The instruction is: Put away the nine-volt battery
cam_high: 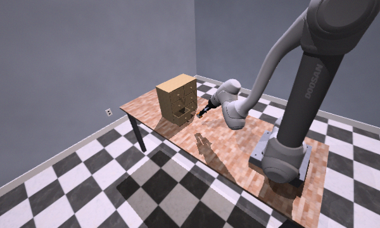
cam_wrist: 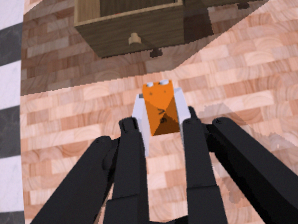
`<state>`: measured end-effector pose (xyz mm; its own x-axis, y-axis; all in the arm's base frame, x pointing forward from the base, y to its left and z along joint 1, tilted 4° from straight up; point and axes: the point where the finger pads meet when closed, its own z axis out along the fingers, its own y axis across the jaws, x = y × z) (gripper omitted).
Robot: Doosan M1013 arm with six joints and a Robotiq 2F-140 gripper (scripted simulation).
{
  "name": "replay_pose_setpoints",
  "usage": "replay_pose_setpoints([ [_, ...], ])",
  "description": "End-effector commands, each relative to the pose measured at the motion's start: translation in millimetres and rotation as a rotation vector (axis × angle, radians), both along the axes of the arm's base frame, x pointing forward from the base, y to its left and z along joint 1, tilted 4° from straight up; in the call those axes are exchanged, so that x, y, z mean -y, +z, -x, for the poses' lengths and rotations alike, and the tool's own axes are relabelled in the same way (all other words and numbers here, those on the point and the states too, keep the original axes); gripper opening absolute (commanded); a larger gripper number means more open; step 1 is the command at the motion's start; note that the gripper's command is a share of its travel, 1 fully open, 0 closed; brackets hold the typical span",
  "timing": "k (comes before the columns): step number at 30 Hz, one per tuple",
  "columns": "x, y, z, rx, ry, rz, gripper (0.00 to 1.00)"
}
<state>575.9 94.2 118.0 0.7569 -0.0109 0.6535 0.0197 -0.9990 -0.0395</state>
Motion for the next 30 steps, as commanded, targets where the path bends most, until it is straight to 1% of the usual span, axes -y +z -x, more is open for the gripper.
replay_pose_setpoints([
  [1,-1.1,-0.5,0.0,0.080,-0.035,0.034,0.14],
  [8,-1.4,-1.4,1.0,0.141,-0.036,0.033,0.14],
  [11,-1.7,-1.9,1.7,0.185,-0.036,0.032,0.14],
  [15,-1.6,-3.2,3.2,0.271,-0.039,0.032,0.14],
  [17,-1.6,-3.2,3.2,0.271,-0.039,0.032,0.14],
  [18,-1.7,-3.5,3.6,0.290,-0.039,0.031,0.14],
  [25,-1.7,-5.2,5.6,0.321,-0.014,0.005,0.14],
  [30,-1.8,-6.1,6.7,0.360,-0.004,-0.007,0.14],
])
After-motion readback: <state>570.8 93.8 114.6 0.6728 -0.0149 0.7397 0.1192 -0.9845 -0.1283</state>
